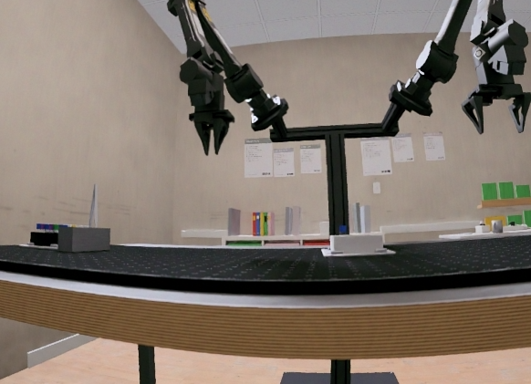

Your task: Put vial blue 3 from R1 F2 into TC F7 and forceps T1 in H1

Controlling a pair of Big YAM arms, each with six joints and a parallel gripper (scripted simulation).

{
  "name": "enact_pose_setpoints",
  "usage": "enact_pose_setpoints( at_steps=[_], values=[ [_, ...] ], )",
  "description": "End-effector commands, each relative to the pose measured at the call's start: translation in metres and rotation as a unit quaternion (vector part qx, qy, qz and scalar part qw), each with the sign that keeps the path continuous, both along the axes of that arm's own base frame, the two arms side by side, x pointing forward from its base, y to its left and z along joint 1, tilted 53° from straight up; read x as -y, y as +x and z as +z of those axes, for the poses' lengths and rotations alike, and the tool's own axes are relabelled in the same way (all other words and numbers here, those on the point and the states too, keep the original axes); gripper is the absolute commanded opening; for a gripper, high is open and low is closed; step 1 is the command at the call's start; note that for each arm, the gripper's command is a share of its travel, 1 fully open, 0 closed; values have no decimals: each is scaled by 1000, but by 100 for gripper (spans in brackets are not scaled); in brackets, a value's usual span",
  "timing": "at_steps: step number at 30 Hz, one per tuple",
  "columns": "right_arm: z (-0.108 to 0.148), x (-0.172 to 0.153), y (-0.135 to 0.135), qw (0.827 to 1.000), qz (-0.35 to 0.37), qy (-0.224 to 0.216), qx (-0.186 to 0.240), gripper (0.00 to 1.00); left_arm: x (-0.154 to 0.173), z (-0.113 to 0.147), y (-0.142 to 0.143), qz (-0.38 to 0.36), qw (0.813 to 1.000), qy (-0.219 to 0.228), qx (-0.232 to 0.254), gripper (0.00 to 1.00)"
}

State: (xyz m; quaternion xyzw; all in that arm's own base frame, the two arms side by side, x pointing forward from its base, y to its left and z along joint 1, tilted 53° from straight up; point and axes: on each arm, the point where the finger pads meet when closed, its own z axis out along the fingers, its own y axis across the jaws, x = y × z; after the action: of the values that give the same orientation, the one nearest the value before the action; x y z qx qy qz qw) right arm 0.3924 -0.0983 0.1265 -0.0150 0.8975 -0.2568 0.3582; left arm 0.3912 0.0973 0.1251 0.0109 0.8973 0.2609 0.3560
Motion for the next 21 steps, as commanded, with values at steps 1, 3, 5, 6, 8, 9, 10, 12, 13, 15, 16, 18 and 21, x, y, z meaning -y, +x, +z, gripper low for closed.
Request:
enact_pose_setpoints(
  at_steps=[1,3,5,6,8,9,10,12,13,15,16,18,21],
  values=[
    [13,17,6,1000,-6,-6,0,24,0,4,2,-3,1000,3,6,100],
    [17,23,9,1000,-6,-6,-1,24,0,4,2,-3,1000,3,6,100],
    [19,29,12,1000,-6,-6,-3,24,0,4,2,-3,1000,3,6,100],
    [20,32,13,1000,-6,-5,-5,24,0,4,2,-3,1000,3,6,100],
    [25,38,15,1000,-6,-5,-5,24,0,4,2,-3,1000,3,6,100],
    [27,42,17,1000,-6,-5,-5,24,0,4,2,-3,1000,3,6,100],
    [30,45,18,1000,-6,-5,-5,24,0,4,2,-3,1000,3,6,100],
    [30,45,18,1000,-6,-5,-5,24,0,4,2,-3,1000,3,6,100],
    [32,48,19,1000,-6,-5,-4,24,0,4,2,-3,1000,3,6,100],
    [37,54,22,1000,-6,-5,-4,24,0,4,2,-3,1000,3,6,100],
    [39,57,23,1000,-6,-5,-4,24,0,4,2,-3,1000,3,6,100],
    [44,63,26,1000,-6,-5,-4,24,0,4,2,-3,1000,3,6,100],
    [51,73,30,1000,-6,-5,-4,24,0,4,2,-3,1000,3,6,100]
  ],
)
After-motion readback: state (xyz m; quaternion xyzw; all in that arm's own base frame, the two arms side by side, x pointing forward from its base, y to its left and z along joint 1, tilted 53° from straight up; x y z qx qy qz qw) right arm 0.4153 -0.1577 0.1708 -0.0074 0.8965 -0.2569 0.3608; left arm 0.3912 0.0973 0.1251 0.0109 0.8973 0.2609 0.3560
